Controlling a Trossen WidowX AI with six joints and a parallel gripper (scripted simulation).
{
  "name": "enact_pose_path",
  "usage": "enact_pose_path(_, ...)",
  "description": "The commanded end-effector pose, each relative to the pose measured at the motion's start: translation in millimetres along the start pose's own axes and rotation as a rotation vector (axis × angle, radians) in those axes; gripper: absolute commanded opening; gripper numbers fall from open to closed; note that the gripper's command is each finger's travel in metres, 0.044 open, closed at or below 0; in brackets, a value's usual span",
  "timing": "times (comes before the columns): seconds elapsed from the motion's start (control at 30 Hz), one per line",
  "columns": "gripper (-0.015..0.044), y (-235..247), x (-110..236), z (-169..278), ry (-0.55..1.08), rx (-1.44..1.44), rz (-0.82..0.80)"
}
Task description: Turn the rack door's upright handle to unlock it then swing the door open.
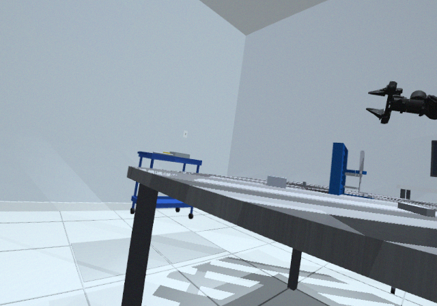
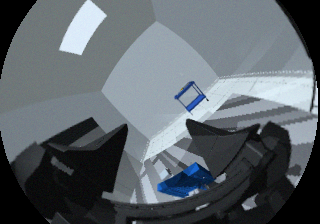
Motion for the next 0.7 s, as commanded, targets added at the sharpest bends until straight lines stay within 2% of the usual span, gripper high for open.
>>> enact_pose_path(0.0, 0.0374, 0, -1, 0, 0.005, -0.001, 0.001)
enact_pose_path(0.13, 0.0282, 0, -12, 8, 0.108, -0.009, 0.019)
enact_pose_path(0.67, 0.0282, 5, -56, 45, 0.592, -0.012, 0.108)
Point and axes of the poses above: the point midway between the two fingers, 35 mm back from their tips, its own x axis back along the fingers, its own y axis across the jaws, z = x × y, the point moved 10 cm from there along x, back along the fingers, and after that the axes turned 7 degrees about x, right-handed, at the moved point
